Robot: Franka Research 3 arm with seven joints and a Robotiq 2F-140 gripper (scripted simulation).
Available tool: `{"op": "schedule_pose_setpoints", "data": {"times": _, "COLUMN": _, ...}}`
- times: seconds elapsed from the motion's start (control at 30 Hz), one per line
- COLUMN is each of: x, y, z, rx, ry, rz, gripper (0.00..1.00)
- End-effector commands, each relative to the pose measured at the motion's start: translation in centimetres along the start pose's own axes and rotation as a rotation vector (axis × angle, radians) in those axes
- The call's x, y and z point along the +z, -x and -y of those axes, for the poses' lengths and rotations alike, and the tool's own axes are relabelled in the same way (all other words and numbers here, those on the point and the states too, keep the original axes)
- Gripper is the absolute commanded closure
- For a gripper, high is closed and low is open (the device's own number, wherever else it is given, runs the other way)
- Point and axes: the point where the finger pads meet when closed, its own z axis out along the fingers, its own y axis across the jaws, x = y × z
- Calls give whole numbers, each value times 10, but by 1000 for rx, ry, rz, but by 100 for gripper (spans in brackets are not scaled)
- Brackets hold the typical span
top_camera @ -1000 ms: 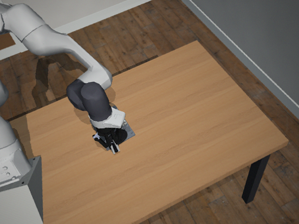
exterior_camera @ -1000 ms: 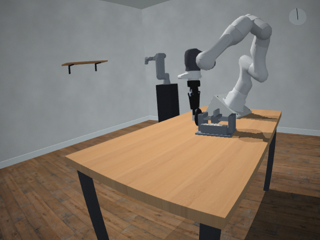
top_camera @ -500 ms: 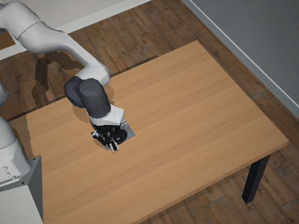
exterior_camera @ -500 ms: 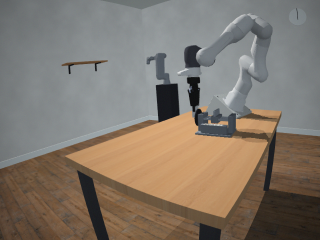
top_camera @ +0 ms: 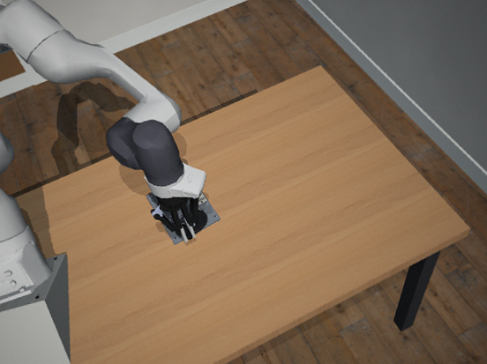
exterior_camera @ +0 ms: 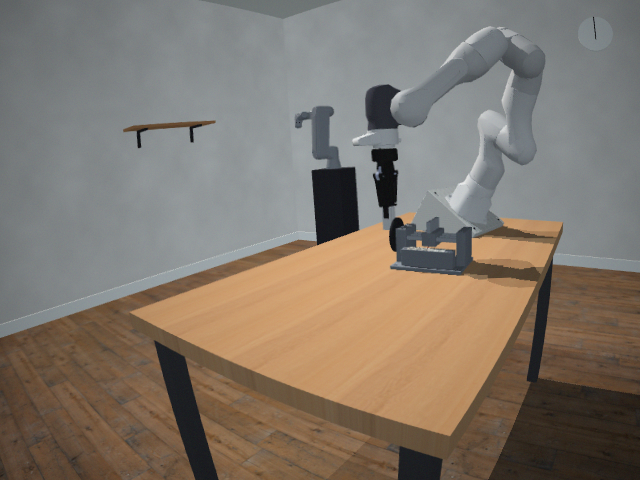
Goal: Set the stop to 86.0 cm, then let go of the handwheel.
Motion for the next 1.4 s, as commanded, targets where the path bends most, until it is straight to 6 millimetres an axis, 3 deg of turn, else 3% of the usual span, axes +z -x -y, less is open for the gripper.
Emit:
{"op": "schedule_pose_setpoints", "data": {"times": 0.0, "x": -7, "y": 0, "z": 12, "rx": 5, "ry": -9, "rz": -5, "gripper": 96}}
{"op": "schedule_pose_setpoints", "data": {"times": 0.67, "x": -5, "y": 0, "z": 41, "rx": 5, "ry": -9, "rz": -5, "gripper": 96}}
{"op": "schedule_pose_setpoints", "data": {"times": 1.07, "x": 11, "y": 0, "z": 57, "rx": 5, "ry": -9, "rz": -5, "gripper": 96}}
{"op": "schedule_pose_setpoints", "data": {"times": 1.37, "x": 38, "y": 0, "z": 58, "rx": 5, "ry": -9, "rz": -5, "gripper": 96}}
